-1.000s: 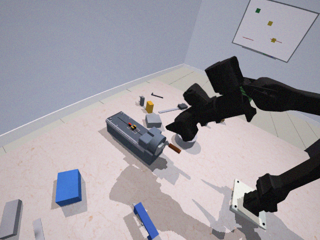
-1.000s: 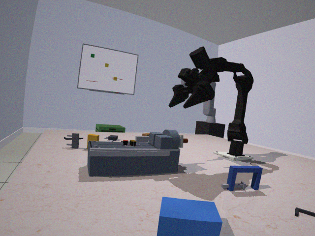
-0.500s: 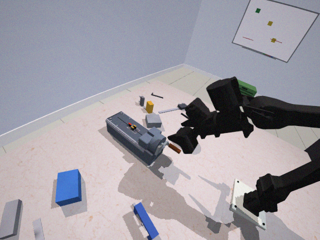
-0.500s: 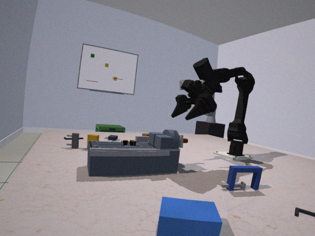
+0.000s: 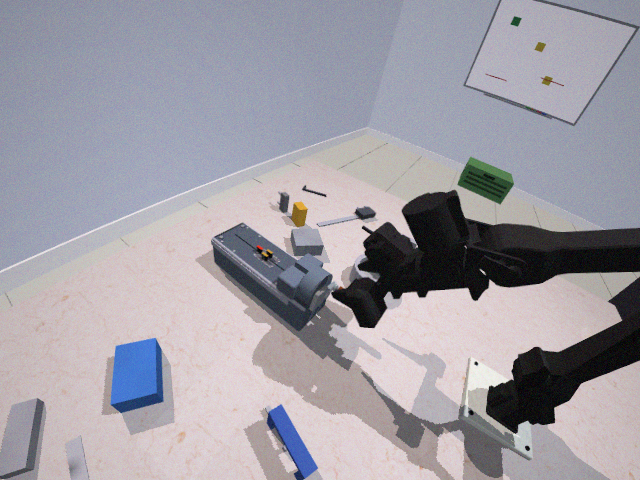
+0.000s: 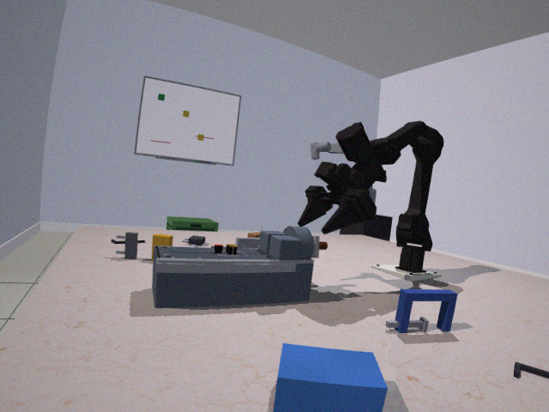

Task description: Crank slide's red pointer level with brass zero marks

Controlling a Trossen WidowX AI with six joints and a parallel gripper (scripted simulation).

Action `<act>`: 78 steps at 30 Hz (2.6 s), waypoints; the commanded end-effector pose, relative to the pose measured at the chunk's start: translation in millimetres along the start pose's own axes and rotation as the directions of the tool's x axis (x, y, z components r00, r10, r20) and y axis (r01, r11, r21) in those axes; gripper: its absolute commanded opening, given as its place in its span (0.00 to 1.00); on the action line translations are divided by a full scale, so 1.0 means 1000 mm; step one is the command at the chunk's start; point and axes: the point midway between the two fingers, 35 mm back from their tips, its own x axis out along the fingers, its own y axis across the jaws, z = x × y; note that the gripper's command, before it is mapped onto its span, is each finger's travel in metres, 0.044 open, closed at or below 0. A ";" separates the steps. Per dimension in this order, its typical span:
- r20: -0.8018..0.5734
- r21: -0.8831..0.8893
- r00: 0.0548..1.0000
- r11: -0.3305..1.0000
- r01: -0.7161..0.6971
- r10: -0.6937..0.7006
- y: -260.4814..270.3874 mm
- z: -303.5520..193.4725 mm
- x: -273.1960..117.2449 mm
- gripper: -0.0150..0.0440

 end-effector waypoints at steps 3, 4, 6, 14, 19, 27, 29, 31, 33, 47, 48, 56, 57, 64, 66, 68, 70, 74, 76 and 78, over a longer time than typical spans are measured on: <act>0.002 0.000 1.000 1.000 0.002 -0.002 0.000 -0.005 0.006 1.00; 0.002 0.000 1.000 1.000 0.002 -0.002 0.000 -0.006 0.007 1.00; 0.002 0.000 1.000 1.000 0.002 -0.002 0.000 -0.008 0.010 1.00; 0.002 0.000 1.000 1.000 0.002 -0.002 0.000 -0.017 0.019 1.00; 0.002 0.000 1.000 1.000 0.002 -0.002 0.000 -0.022 0.025 1.00; 0.002 0.000 1.000 1.000 0.002 -0.002 0.000 -0.032 0.034 1.00; 0.002 0.000 1.000 1.000 0.002 -0.002 0.000 -0.034 0.036 1.00; 0.002 -0.001 1.000 1.000 0.002 -0.002 0.000 -0.036 0.038 1.00; 0.002 -0.001 1.000 1.000 0.002 -0.002 -0.001 -0.039 0.039 1.00; 0.002 -0.001 1.000 1.000 0.002 -0.002 -0.001 -0.042 0.042 0.56; 0.002 -0.001 1.000 1.000 0.002 -0.002 -0.001 -0.042 0.042 0.51; 0.002 -0.001 1.000 1.000 0.002 -0.002 -0.001 -0.042 0.042 0.25; 0.002 -0.001 1.000 1.000 0.002 -0.002 -0.001 -0.042 0.042 0.25; 0.002 -0.001 1.000 1.000 0.002 -0.002 0.000 -0.044 0.043 0.25; 0.002 -0.001 1.000 1.000 0.002 -0.002 0.000 -0.045 0.045 0.25; 0.002 -0.001 1.000 1.000 0.002 -0.002 0.000 -0.047 0.047 0.25; 0.002 0.000 1.000 1.000 0.002 -0.002 0.001 -0.050 0.049 0.25; 0.002 0.000 1.000 1.000 0.002 -0.002 0.004 -0.054 0.054 0.25; 0.002 0.000 1.000 1.000 0.002 -0.002 0.007 -0.056 0.056 0.25; 0.002 0.000 1.000 1.000 0.002 -0.002 0.009 -0.058 0.058 0.25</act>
